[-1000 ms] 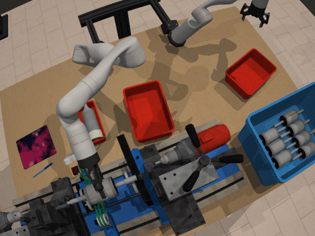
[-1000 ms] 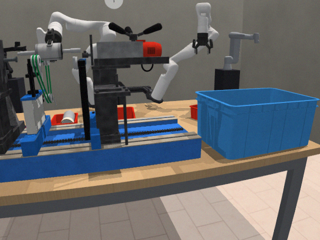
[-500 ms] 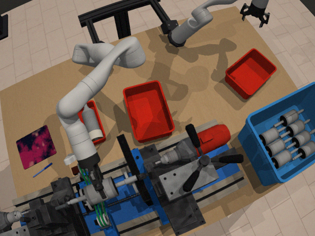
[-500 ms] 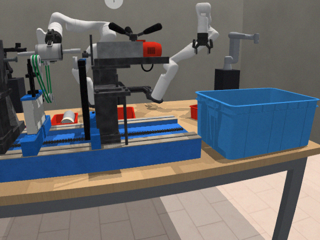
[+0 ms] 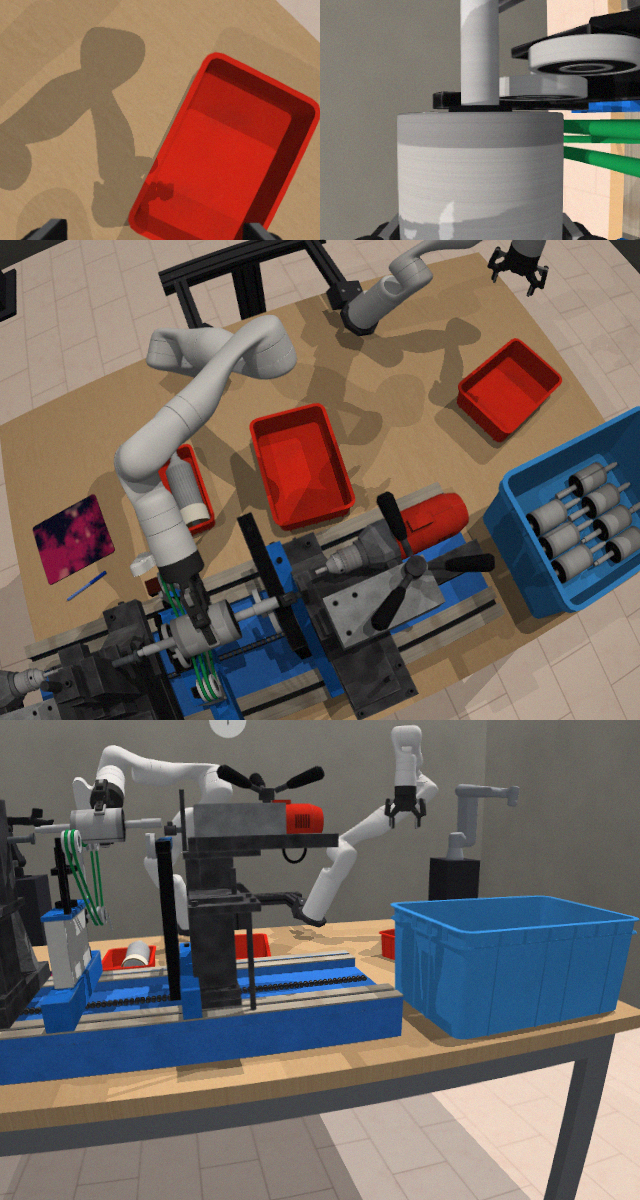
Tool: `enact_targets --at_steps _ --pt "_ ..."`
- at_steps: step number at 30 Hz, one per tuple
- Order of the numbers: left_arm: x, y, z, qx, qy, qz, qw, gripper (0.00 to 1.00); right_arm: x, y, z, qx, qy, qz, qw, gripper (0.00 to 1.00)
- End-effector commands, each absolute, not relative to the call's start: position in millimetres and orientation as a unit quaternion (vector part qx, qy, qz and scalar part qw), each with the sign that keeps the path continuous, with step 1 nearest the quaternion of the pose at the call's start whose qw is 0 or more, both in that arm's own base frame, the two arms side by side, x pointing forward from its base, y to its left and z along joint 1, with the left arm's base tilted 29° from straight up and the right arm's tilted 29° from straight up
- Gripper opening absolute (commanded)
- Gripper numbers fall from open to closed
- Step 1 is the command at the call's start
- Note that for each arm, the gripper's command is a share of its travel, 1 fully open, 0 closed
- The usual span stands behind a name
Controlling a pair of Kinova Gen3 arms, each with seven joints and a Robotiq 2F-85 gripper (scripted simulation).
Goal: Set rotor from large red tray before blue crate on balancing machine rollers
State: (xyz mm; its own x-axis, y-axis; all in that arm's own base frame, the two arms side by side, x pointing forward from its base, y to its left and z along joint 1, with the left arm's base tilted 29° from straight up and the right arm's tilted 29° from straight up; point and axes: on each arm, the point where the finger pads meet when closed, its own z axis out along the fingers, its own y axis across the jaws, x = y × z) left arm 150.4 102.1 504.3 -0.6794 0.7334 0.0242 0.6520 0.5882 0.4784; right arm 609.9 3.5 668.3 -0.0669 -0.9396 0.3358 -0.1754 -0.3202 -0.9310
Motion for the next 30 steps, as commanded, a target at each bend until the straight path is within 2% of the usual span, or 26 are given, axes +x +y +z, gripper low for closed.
enact_targets --at_steps 1,30 --pt "150.4 101.8 504.5 0.391 0.887 0.231 0.088 1.0 609.7 3.6 669.3 -0.59 0.471 -0.558 0.344 0.099" --pt "150.4 101.8 504.5 0.391 0.887 0.231 0.088 1.0 611.2 2.1 665.3 -0.591 0.471 -0.558 0.344 0.099"
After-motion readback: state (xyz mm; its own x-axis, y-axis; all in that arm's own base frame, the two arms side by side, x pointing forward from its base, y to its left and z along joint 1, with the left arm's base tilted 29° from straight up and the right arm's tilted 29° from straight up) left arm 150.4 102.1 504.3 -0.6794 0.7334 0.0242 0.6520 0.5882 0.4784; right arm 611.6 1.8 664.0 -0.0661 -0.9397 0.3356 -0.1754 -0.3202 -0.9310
